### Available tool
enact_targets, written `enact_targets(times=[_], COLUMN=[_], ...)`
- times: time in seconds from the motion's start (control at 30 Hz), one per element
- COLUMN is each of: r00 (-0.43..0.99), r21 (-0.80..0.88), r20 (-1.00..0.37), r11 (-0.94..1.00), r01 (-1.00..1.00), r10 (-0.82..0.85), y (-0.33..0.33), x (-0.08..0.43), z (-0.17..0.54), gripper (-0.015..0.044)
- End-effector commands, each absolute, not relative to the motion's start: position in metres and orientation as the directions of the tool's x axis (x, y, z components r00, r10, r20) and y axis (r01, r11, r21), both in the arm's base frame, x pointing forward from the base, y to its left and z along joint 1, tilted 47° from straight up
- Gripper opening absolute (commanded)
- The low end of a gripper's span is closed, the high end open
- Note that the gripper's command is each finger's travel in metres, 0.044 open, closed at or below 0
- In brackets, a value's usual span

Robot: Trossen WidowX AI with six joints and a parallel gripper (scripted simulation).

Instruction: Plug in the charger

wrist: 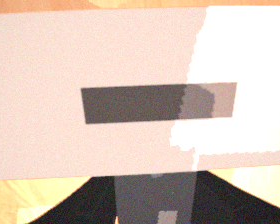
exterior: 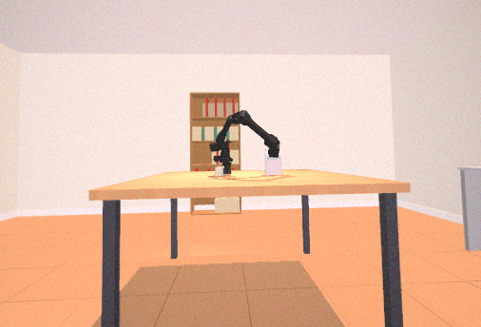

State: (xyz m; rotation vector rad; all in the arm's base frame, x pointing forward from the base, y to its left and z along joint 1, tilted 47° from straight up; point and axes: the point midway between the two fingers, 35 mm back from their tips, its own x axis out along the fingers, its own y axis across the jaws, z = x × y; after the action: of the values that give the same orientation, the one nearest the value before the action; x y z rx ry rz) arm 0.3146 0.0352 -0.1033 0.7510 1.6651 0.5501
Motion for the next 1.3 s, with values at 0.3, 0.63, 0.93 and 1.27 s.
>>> enact_targets(times=[0.3,0.63,0.93,1.27], r00=[-0.122,-0.117,-0.112,-0.107], r21=[0.706,0.708,0.709,0.710], r20=[-0.674,-0.675,-0.675,-0.676], r11=[0.684,0.684,0.684,0.683], r01=[0.182,0.178,0.173,0.169], r10=[0.728,0.729,0.729,0.729], y=[0.0350,0.0352,0.0355,0.0358], x=[0.3153,0.3130,0.3106,0.3078], z=[-0.1035,-0.1032,-0.1029,-0.1026], gripper=[0.0440,0.0440,0.0440,0.0440])
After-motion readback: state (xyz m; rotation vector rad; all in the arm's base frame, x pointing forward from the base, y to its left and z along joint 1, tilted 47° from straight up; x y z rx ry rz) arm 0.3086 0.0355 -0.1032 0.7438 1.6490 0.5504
